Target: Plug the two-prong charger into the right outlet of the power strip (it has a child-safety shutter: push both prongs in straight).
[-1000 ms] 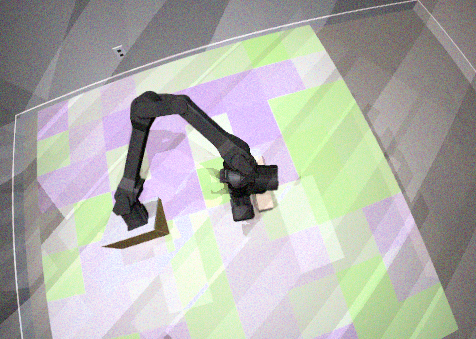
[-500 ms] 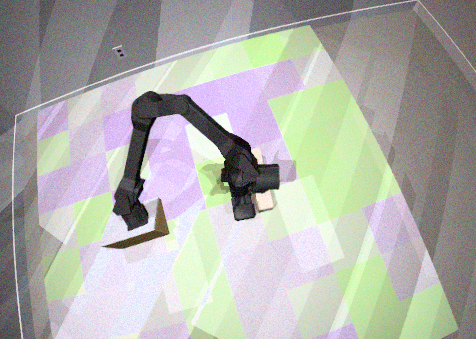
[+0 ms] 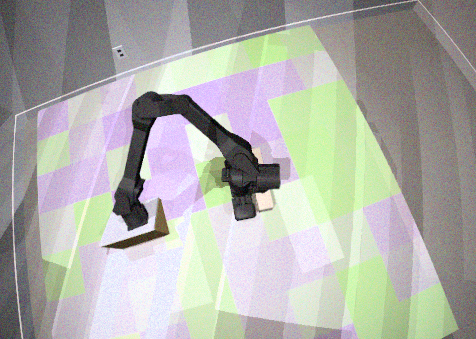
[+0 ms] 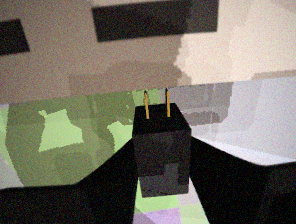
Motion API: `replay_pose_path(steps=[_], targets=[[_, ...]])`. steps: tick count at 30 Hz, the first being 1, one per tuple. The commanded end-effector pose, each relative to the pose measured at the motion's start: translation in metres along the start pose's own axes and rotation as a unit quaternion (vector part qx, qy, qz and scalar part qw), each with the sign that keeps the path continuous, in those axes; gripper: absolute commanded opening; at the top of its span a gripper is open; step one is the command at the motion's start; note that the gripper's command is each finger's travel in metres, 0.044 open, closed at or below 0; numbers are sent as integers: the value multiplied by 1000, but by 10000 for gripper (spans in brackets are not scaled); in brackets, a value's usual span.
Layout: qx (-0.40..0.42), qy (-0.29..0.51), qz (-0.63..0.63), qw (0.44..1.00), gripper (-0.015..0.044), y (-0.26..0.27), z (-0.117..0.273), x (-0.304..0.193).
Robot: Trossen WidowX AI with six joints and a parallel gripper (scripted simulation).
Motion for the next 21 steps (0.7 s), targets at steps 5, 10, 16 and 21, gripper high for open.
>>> replay_pose_path(steps=[5,10,16,21], targets=[[2,0,-2,1000,0,2,0,2],[2,0,-2,1000,0,2,1,4],[2,0,-2,1000,0,2,1,5],[2,0,-2,1000,0,3,1,7]])
Point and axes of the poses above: the point midway between the two fingers, 35 mm back from their tips, its own z axis back along the fingers, its own y axis across the jaws, x = y × z, the point moved 1 cm from there along z, back along the fingers, and after that the axes turned 10 degrees about -z, right-handed, at the moved point
